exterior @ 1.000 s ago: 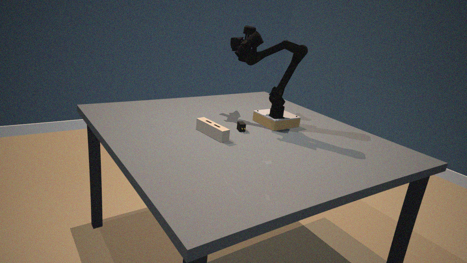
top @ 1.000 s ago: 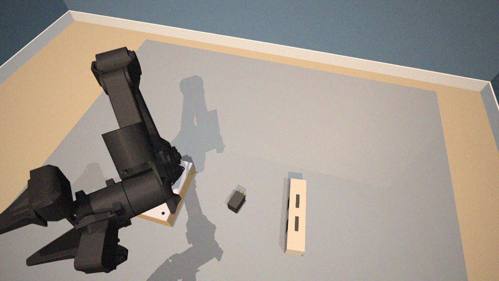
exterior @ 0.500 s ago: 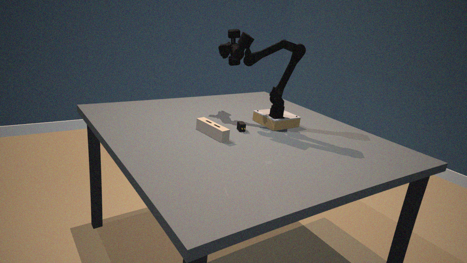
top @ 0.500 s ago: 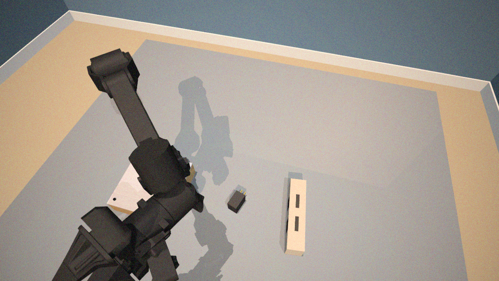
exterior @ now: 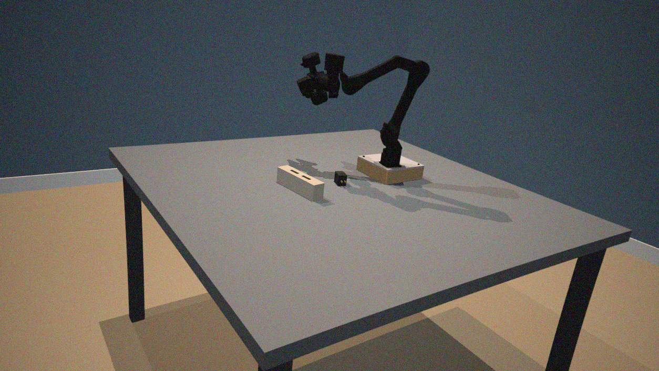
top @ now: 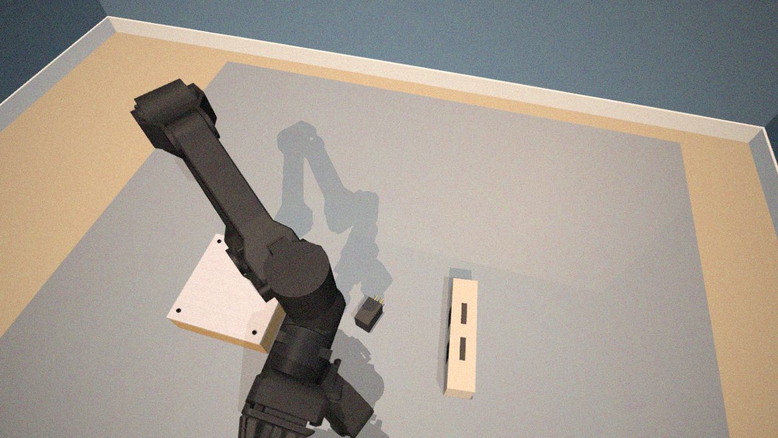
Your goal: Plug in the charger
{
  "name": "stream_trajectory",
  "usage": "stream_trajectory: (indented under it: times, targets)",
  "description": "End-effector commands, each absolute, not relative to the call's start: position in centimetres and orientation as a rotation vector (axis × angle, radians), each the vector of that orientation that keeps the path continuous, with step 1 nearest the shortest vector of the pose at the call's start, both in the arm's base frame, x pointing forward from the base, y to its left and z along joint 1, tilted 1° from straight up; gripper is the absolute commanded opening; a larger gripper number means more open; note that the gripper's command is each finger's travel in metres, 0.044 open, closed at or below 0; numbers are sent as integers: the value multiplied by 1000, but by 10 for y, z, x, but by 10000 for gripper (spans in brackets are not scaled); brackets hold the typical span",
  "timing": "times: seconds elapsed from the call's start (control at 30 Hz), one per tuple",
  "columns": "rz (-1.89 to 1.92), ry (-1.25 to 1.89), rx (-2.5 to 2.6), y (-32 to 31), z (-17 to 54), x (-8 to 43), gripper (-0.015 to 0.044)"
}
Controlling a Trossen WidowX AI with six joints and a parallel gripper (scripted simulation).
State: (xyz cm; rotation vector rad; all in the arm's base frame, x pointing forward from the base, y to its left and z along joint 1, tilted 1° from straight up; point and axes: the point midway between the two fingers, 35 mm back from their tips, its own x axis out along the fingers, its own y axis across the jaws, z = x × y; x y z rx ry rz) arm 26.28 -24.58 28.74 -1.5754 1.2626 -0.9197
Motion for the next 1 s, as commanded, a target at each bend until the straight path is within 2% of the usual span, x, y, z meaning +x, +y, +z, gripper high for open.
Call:
stream_trajectory:
  times: [0.0, 0.5, 0.97]
  targets:
    - [-798, 1231, -1610, -235, 272, 281, 440]
    - [-268, 1141, -1679, -177, 198, 328, 440]
    - [225, 1108, -1619, -108, 129, 331, 440]
